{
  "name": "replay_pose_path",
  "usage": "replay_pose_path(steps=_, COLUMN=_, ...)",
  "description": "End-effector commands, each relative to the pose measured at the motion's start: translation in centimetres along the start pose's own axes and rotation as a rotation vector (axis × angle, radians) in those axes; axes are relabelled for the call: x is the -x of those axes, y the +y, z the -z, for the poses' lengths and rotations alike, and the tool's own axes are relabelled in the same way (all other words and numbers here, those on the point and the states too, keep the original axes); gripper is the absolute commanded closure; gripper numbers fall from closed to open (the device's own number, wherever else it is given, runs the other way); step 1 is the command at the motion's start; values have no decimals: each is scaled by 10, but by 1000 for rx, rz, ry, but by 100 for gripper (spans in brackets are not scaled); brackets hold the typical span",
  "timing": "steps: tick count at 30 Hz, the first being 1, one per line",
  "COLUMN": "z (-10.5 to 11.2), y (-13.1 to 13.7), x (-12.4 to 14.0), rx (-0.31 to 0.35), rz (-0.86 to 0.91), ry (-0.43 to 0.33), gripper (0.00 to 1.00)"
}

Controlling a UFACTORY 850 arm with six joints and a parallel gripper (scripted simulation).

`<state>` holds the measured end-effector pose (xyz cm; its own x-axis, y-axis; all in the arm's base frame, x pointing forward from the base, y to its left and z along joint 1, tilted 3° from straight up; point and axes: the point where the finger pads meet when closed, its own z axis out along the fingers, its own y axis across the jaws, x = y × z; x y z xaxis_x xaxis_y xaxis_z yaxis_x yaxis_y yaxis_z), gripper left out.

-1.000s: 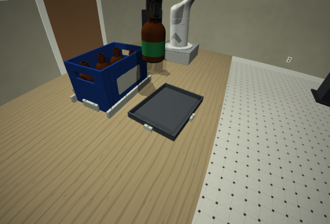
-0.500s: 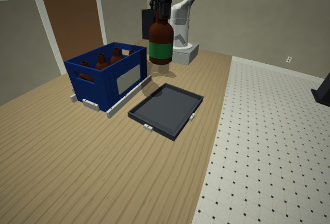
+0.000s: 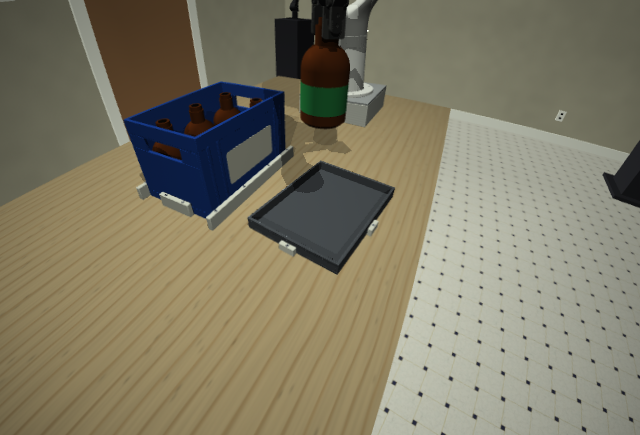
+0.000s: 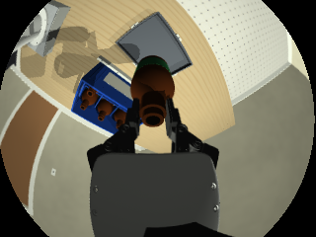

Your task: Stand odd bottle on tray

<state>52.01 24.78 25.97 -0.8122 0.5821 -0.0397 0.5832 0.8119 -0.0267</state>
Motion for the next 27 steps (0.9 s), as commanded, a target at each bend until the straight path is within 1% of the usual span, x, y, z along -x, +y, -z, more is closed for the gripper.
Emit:
replay_pose_path(steps=1, z=1, y=5, x=-4, rx=2, rz=0, ry=-1, gripper=100)
replay_pose_path(steps=27, z=1, y=14, x=-13, rx=2, rz=0, ry=-1, gripper=100)
